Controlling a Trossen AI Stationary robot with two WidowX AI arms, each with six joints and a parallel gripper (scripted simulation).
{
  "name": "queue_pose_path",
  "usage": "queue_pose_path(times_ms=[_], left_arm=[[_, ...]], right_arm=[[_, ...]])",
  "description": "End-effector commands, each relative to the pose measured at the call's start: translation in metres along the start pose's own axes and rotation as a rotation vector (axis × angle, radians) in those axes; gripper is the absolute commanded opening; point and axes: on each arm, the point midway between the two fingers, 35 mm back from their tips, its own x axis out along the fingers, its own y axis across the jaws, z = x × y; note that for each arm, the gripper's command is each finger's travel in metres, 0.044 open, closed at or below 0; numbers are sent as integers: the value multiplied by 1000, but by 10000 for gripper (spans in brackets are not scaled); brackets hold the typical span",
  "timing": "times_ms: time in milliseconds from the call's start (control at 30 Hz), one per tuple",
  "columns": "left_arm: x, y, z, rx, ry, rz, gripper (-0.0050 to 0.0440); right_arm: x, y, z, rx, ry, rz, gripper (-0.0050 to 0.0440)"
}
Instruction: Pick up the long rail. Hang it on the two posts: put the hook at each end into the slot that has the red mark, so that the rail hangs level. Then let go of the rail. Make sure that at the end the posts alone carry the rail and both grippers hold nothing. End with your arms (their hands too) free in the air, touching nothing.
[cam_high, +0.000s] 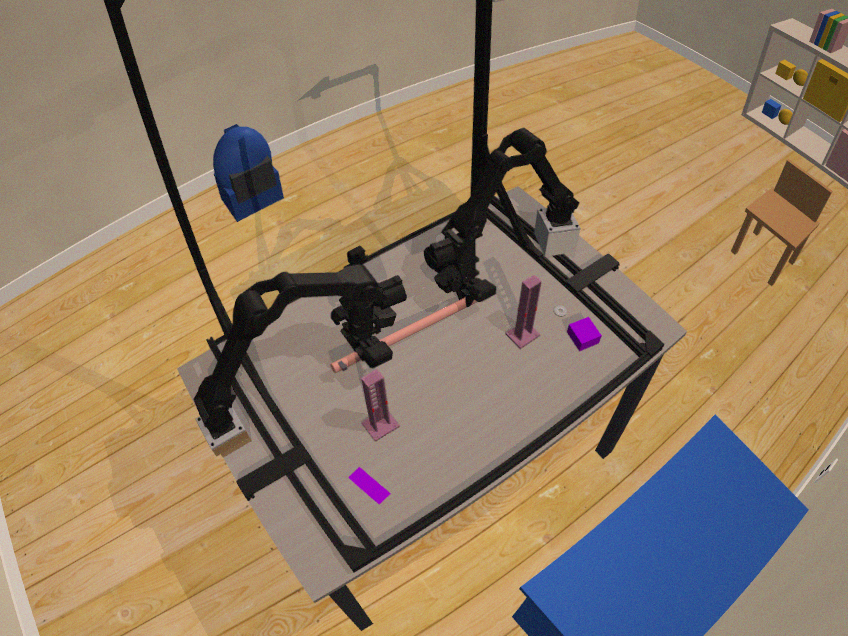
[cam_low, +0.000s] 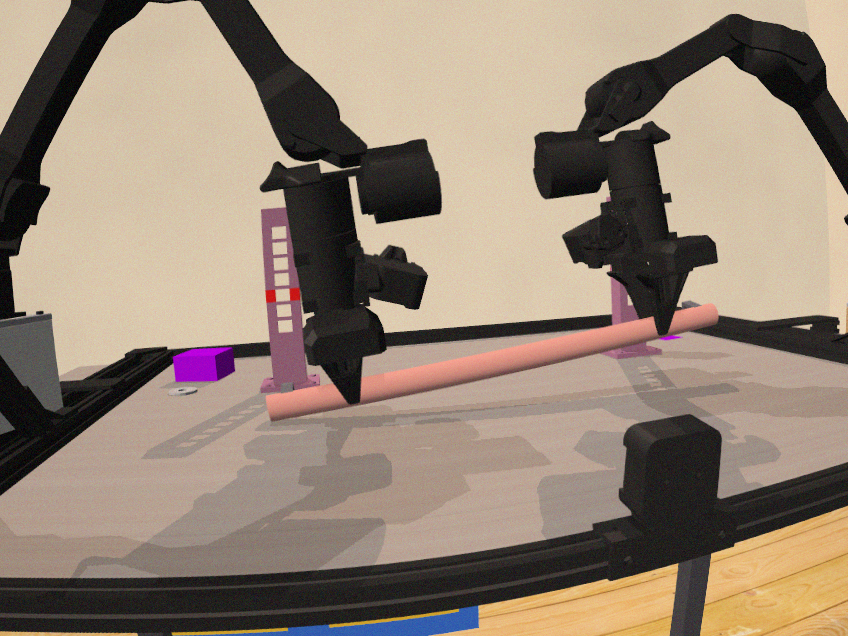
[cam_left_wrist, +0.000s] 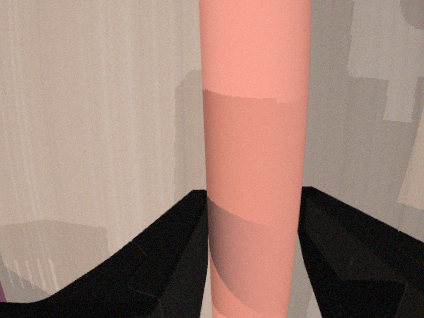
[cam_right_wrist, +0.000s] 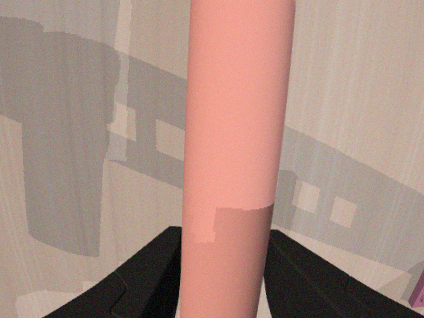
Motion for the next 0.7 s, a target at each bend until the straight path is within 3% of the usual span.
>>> queue_pose_path(times_ms=[0,133,433,667], left_arm=[[3,0,0,2,3,1,0],[-2,1,0,5,17,1,0],[-36,8,1,21,102,0,0],[-39,9,1,22,108,0,0]], right_arm=[[-1,0,1,1,-5,-1,0],[-2,0,1,1,-19,-1,0],[-4,0,0,-1,-104,-1,0],[-4,0,-1,-1,-110,-1,0]])
